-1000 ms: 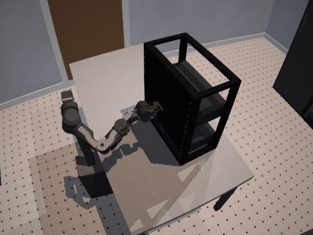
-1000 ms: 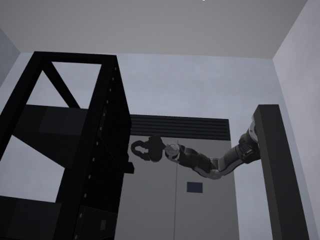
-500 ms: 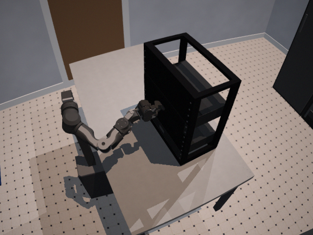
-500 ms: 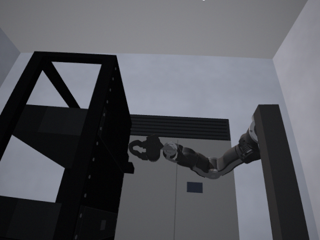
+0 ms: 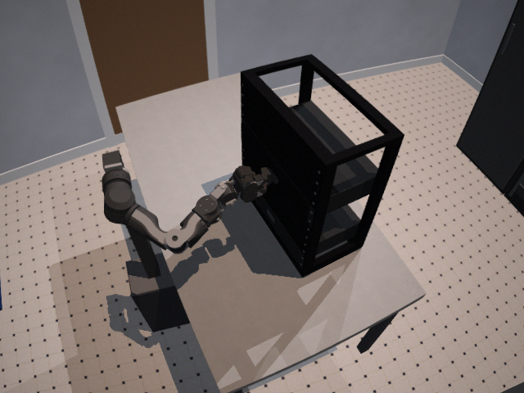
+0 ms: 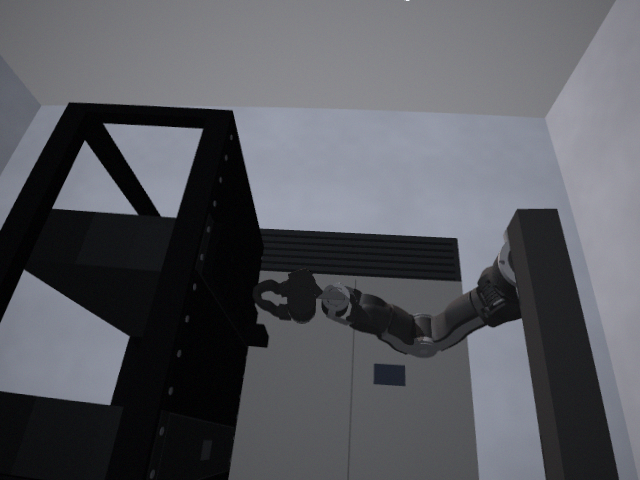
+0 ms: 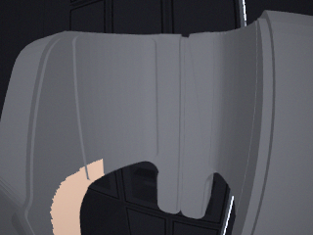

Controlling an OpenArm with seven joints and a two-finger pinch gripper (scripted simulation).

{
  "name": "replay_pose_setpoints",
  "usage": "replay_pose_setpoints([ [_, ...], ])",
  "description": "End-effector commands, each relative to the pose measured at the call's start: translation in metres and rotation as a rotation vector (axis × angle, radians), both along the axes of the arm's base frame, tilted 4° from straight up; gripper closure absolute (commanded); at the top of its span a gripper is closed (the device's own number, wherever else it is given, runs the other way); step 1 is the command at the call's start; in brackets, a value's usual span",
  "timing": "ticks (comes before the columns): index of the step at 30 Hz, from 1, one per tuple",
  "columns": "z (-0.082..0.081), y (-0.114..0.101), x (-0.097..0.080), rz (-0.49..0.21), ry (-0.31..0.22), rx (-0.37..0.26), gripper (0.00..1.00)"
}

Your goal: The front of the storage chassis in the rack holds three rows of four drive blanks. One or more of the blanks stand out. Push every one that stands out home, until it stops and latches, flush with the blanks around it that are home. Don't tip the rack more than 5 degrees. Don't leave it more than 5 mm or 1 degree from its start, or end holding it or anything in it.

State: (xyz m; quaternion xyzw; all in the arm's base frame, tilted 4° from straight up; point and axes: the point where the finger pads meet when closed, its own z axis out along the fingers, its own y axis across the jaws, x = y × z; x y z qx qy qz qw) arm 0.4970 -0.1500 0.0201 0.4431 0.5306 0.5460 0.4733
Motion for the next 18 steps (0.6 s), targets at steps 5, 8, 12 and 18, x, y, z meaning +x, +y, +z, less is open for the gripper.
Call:
replay_pose_setpoints([
  [5,0.0036,0.0016,0.0009,0.007,-0.008,-0.007,1.00],
  [8,0.0032,0.0013,0.0011,0.006,-0.007,-0.007,1.00],
  [12,0.0028,0.0009,0.0016,0.005,-0.005,-0.006,1.00],
  [18,0.0032,0.0011,0.0038,0.004,-0.005,-0.006,1.00],
])
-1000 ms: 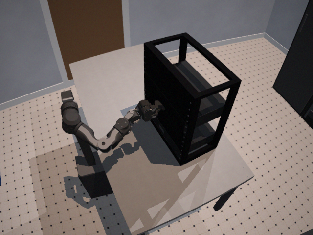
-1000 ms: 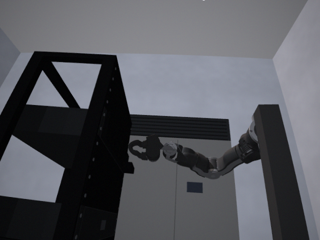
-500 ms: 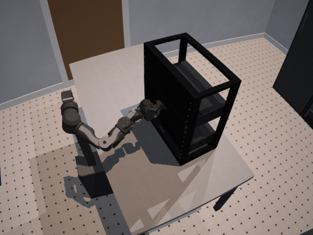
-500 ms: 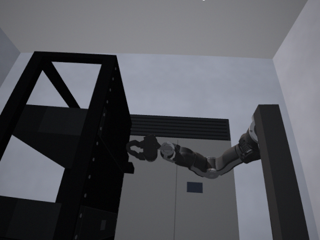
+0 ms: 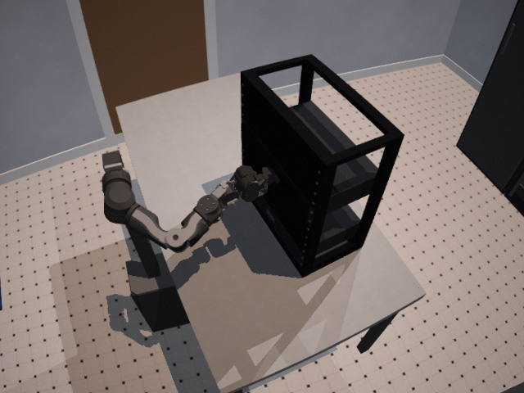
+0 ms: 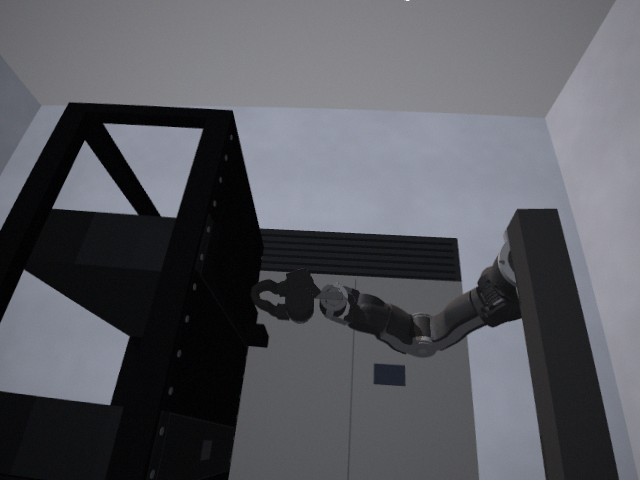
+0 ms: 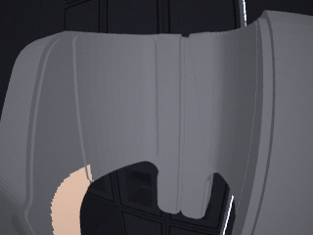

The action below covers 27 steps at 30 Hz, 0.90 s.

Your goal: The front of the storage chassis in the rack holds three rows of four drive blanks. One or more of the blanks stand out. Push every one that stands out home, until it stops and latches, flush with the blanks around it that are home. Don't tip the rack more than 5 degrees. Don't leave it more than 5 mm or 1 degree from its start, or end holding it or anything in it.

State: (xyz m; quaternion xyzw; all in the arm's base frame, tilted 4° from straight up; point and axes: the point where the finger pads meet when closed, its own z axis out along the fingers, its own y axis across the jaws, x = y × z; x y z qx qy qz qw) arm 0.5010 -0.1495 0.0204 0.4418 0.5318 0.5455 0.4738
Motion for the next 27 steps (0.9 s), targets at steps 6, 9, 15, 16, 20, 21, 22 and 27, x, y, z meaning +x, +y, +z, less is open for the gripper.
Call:
replay_pose_setpoints([
  [6,0.0037,0.0013,0.0000,0.005,-0.006,-0.003,1.00],
  [9,0.0037,0.0013,0.0000,0.005,-0.006,-0.003,1.00],
  [15,0.0034,0.0011,0.0027,0.003,-0.004,-0.003,1.00],
  [16,0.0034,0.0011,0.0027,0.003,-0.004,-0.003,1.00],
  [20,0.0042,0.0018,0.0030,0.004,-0.006,-0.003,1.00],
  [21,0.0042,0.0019,0.0029,0.005,-0.006,-0.003,1.00],
  [22,0.0042,0.0019,0.0029,0.005,-0.006,-0.003,1.00],
  [27,0.0041,0.0018,0.0030,0.004,-0.006,-0.003,1.00],
])
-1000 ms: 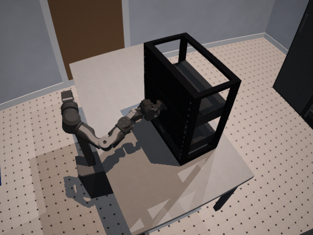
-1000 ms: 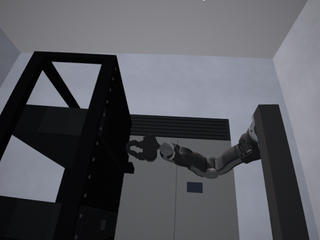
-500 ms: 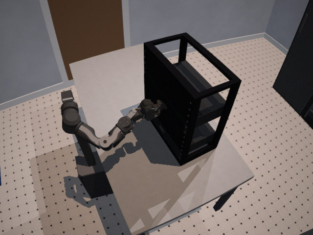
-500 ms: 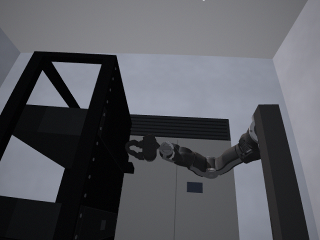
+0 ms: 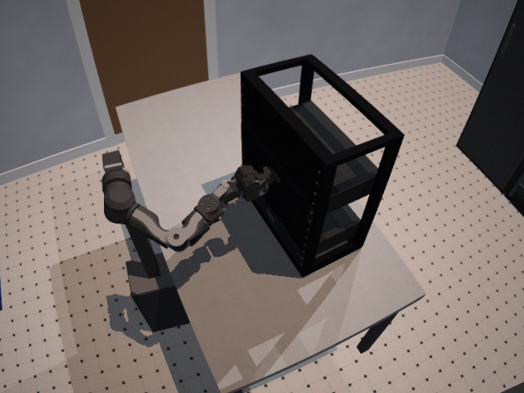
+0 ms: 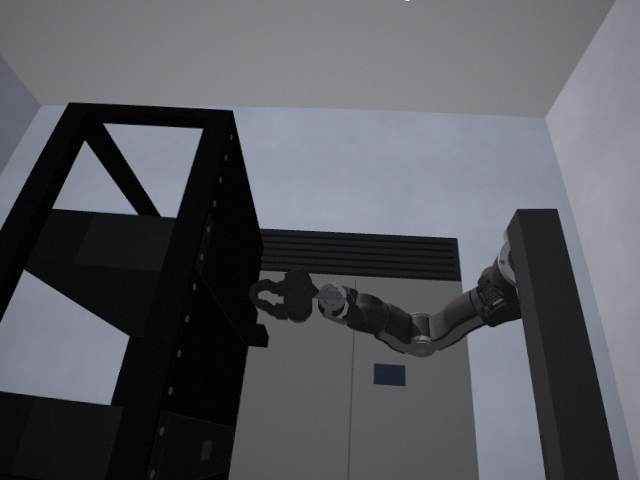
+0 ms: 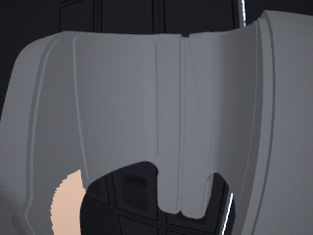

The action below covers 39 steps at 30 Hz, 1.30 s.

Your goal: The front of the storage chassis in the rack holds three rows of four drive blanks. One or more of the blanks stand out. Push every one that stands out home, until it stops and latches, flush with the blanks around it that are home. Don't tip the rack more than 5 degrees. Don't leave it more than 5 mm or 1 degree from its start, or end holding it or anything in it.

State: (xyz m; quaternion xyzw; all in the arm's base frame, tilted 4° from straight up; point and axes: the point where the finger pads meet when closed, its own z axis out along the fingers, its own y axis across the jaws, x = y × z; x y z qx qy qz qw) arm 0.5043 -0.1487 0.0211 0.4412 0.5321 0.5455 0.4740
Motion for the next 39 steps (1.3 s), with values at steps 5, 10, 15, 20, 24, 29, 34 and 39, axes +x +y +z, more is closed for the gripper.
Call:
replay_pose_setpoints([
  [5,0.0029,0.0009,0.0024,0.002,-0.003,-0.002,1.00],
  [10,0.0036,0.0016,0.0026,0.004,-0.005,-0.002,1.00],
  [15,0.0037,0.0016,0.0026,0.004,-0.005,-0.002,1.00],
  [20,0.0031,0.0011,0.0042,0.002,-0.003,-0.002,1.00],
  [24,0.0033,0.0014,0.0053,0.002,-0.003,-0.002,1.00],
  [29,0.0042,0.0021,0.0055,0.004,-0.005,-0.002,1.00],
  [34,0.0041,0.0021,0.0056,0.004,-0.005,-0.002,1.00],
  [39,0.0035,0.0016,0.0077,0.002,-0.003,-0.002,1.00],
])
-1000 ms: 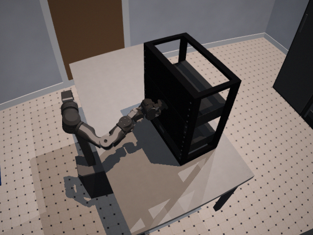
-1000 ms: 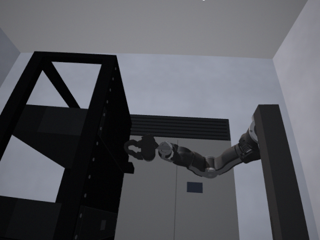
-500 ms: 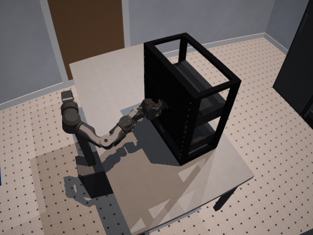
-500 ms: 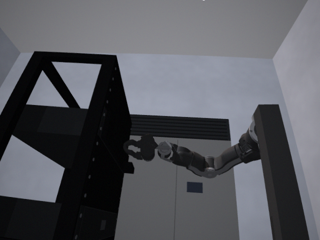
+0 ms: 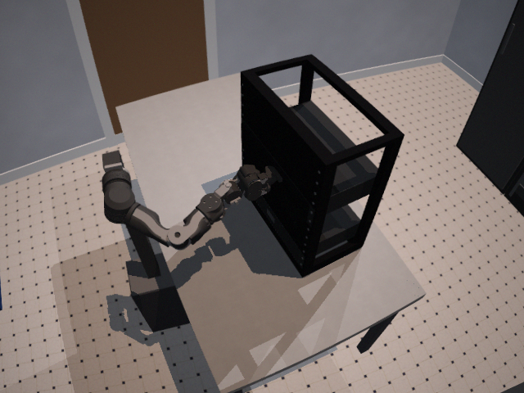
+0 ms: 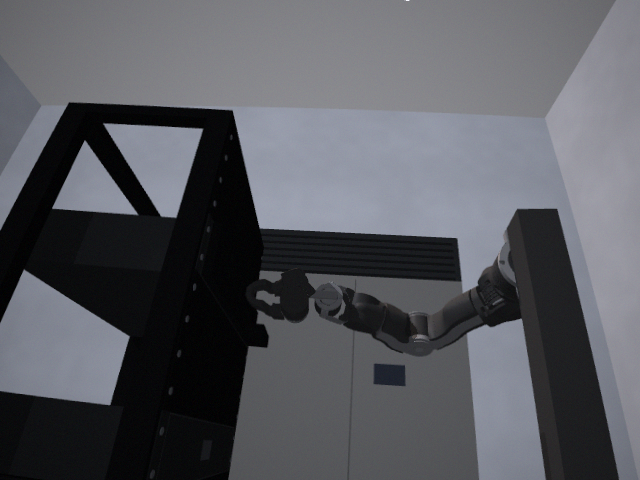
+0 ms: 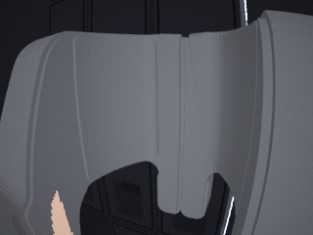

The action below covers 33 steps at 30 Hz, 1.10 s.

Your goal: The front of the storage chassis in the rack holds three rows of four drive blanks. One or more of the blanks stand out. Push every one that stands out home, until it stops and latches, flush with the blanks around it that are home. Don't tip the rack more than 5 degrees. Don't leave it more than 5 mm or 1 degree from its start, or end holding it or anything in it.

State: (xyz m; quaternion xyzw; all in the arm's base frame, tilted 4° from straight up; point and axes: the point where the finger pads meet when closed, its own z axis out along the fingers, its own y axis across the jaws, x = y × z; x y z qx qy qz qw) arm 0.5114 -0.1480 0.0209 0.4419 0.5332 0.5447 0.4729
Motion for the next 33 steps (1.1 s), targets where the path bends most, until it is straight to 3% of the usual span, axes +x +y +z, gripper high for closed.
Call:
replay_pose_setpoints([
  [1,0.004,0.001,0.001,0.001,-0.006,-0.001,1.00],
  [23,0.005,0.002,-0.002,0.005,-0.012,-0.002,1.00],
  [28,0.005,0.000,-0.016,0.005,-0.012,-0.002,1.00],
  [33,0.004,-0.005,-0.044,0.004,-0.012,-0.002,1.00],
])
